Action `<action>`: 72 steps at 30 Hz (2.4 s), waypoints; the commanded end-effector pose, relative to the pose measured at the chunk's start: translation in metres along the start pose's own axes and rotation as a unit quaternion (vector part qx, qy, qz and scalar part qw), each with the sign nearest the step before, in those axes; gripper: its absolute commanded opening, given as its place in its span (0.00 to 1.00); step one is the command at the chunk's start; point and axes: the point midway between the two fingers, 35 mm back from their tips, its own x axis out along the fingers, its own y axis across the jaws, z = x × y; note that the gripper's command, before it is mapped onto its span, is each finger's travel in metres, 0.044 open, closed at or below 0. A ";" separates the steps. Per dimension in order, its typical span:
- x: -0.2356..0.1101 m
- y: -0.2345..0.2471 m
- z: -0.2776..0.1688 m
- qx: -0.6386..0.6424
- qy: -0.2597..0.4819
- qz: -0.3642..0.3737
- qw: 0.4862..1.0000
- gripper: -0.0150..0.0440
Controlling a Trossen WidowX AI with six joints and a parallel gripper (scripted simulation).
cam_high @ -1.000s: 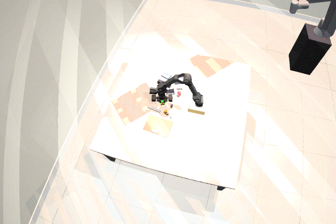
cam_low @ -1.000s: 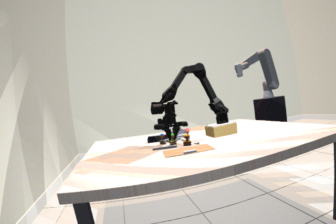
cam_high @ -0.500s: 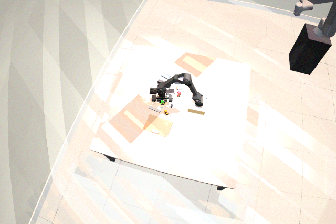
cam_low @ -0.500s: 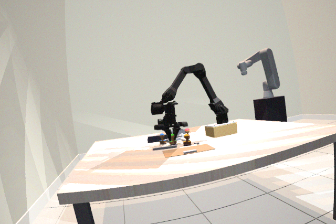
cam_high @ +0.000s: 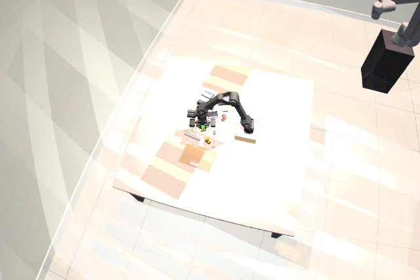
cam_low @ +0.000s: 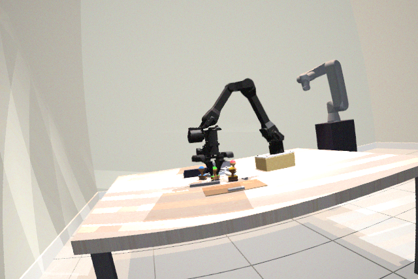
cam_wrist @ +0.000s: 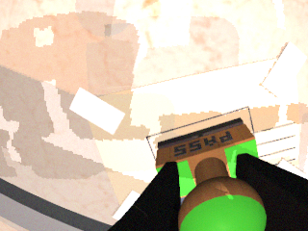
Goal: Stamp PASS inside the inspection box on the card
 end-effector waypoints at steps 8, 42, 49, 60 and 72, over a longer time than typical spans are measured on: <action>0.002 0.000 0.001 0.003 -0.002 0.001 1.000 0.25; 0.003 0.000 0.001 0.003 -0.002 0.001 1.000 0.25; 0.002 0.000 0.001 0.003 -0.002 0.001 1.000 0.25; -0.003 0.001 0.001 0.003 -0.002 0.001 1.000 0.25; -0.010 0.001 0.001 0.003 -0.002 0.001 1.000 0.25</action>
